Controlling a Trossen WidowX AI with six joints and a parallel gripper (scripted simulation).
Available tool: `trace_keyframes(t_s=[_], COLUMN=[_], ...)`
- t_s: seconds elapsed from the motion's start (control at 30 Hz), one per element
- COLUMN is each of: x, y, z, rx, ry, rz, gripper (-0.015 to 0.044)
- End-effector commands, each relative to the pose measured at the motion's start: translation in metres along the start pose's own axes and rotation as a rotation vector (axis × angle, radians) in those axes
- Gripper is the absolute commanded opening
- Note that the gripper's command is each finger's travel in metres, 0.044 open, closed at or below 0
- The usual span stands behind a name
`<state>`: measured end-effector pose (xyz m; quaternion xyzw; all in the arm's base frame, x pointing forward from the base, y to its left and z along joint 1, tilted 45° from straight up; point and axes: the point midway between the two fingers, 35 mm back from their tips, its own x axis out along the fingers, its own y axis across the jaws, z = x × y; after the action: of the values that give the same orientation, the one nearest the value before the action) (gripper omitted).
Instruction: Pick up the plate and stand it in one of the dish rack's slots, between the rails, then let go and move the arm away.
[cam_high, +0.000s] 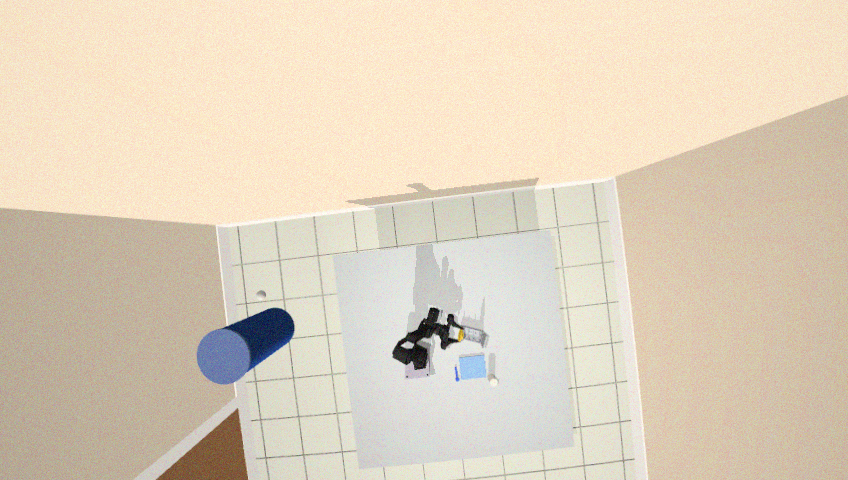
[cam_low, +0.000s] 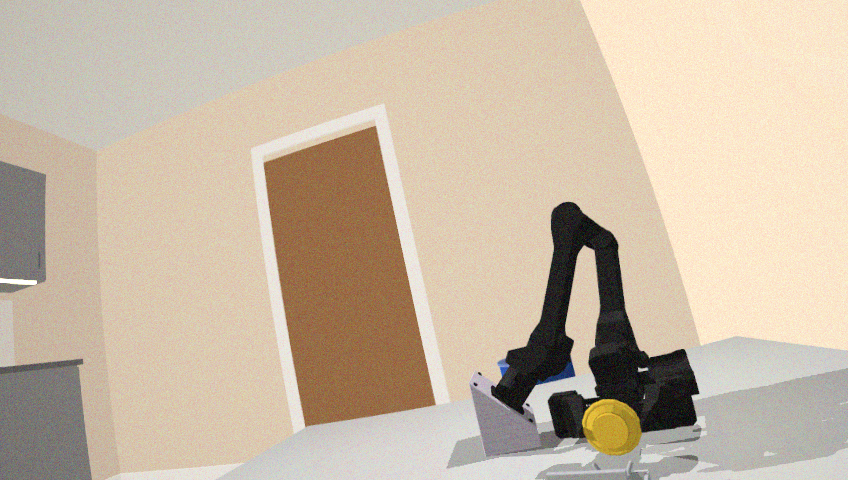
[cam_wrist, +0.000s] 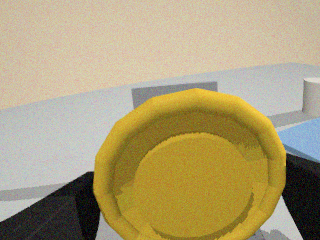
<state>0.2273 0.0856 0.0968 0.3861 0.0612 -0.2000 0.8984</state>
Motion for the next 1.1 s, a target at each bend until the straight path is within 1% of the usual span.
trace_keyframes(t_s=[0.0,0.5,1.07], x=[0.002,0.026,0.044], y=[-0.001,-0.001,-0.002], z=[0.001,0.001,0.002], rx=[-0.004,0.003,0.007], ry=[-0.002,0.001,0.003], rz=[-0.002,0.002,0.005], gripper=[0.0000,0.0000,0.0000])
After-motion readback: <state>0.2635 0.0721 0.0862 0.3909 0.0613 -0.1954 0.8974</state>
